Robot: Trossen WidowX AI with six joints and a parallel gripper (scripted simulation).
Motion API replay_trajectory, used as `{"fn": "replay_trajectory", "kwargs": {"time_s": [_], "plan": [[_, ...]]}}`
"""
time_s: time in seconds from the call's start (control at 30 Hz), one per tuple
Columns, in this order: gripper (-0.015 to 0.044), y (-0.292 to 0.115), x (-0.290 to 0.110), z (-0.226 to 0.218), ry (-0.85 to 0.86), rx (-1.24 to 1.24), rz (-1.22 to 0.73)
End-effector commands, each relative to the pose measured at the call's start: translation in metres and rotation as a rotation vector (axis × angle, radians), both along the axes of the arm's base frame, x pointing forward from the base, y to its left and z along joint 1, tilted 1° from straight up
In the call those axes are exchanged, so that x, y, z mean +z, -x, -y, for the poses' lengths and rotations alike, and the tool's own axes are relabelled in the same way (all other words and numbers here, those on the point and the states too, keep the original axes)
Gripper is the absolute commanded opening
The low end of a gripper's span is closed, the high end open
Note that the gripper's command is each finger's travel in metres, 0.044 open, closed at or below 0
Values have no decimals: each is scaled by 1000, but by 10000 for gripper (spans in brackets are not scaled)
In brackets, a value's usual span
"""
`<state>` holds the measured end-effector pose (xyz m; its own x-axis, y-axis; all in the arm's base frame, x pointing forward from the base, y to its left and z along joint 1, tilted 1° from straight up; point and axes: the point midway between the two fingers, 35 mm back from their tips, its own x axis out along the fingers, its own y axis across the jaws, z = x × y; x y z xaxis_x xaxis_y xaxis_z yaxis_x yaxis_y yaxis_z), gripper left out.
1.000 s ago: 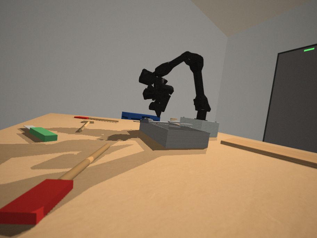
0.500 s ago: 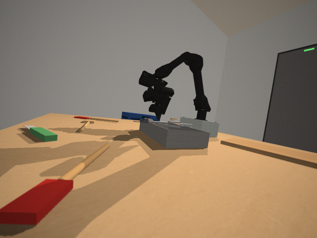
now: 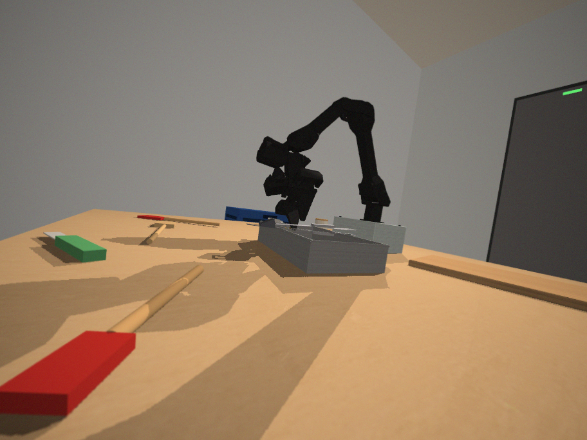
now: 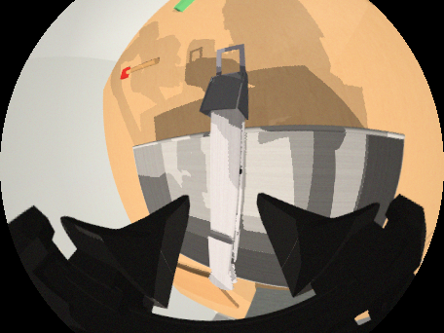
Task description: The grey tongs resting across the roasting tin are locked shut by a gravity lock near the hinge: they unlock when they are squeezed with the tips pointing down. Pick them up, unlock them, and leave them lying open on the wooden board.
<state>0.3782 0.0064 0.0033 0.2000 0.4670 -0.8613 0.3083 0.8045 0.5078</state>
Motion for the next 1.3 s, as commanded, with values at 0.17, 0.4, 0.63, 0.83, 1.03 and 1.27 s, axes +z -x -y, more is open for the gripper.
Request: {"fn": "replay_trajectory", "kwargs": {"time_s": [0.17,0.4,0.63,0.83,1.03,1.27], "plan": [[260,-2,-14,-8,-1,-3,-3],[260,-4,-24,-13,-2,-4,-3],[260,-5,-34,-19,-3,-4,-3],[208,-6,-33,-19,-5,1,0],[70,-6,-33,-19,-5,1,0],[23,-6,-33,-19,-5,1,0]]}}
